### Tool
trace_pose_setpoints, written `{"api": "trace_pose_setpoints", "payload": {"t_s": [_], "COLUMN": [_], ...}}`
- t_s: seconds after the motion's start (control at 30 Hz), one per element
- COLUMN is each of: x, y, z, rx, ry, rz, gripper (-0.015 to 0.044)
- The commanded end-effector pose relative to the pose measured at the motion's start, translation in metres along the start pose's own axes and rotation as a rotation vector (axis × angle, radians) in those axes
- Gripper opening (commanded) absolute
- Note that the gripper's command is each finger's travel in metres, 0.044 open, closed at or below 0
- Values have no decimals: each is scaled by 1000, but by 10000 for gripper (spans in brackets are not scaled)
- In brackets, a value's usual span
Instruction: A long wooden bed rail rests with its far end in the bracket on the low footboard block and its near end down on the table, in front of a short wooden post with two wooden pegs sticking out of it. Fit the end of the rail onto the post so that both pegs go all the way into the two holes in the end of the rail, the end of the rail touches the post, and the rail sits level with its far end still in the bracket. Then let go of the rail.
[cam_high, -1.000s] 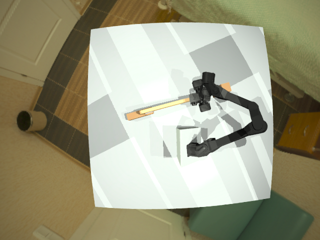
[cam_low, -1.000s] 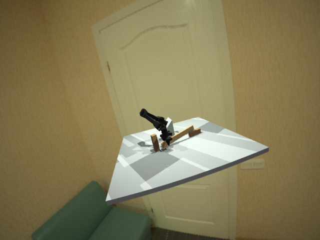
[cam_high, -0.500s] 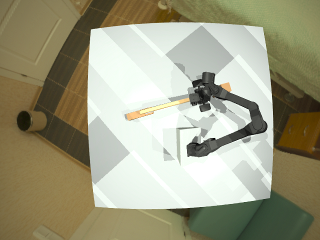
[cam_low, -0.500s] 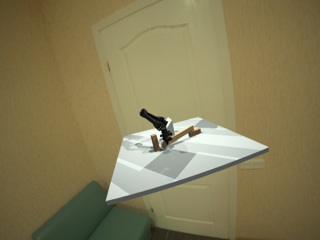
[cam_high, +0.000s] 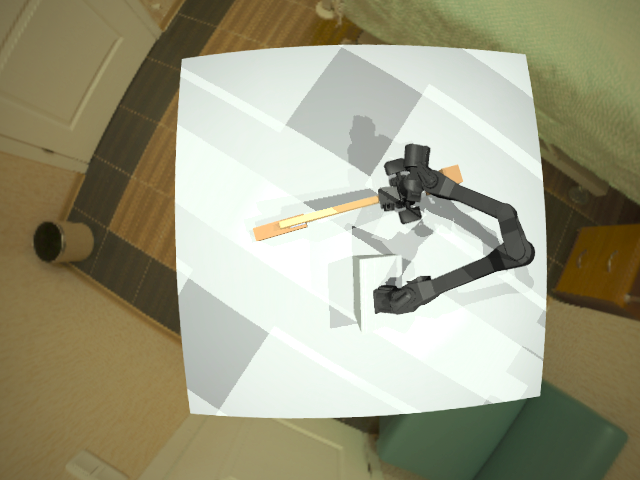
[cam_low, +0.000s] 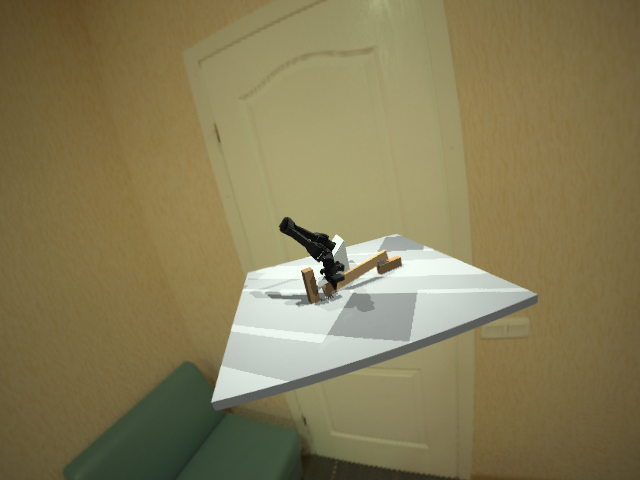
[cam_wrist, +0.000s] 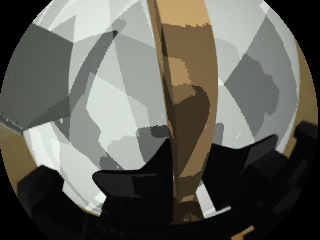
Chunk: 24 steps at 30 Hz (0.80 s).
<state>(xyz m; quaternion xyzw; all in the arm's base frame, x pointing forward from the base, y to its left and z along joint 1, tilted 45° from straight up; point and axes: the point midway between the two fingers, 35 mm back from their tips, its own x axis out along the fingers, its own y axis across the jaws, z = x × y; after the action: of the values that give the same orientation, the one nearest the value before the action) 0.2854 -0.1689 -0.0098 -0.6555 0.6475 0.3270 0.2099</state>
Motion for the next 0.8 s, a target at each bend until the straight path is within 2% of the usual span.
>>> {"api": "trace_pose_setpoints", "payload": {"t_s": [0.0, 0.77], "x": [-1, -13], "y": [0, -2], "z": [0, 0], "rx": [-1, -1], "ry": [1, 0], "rz": [0, 0], "gripper": [0, 0]}}
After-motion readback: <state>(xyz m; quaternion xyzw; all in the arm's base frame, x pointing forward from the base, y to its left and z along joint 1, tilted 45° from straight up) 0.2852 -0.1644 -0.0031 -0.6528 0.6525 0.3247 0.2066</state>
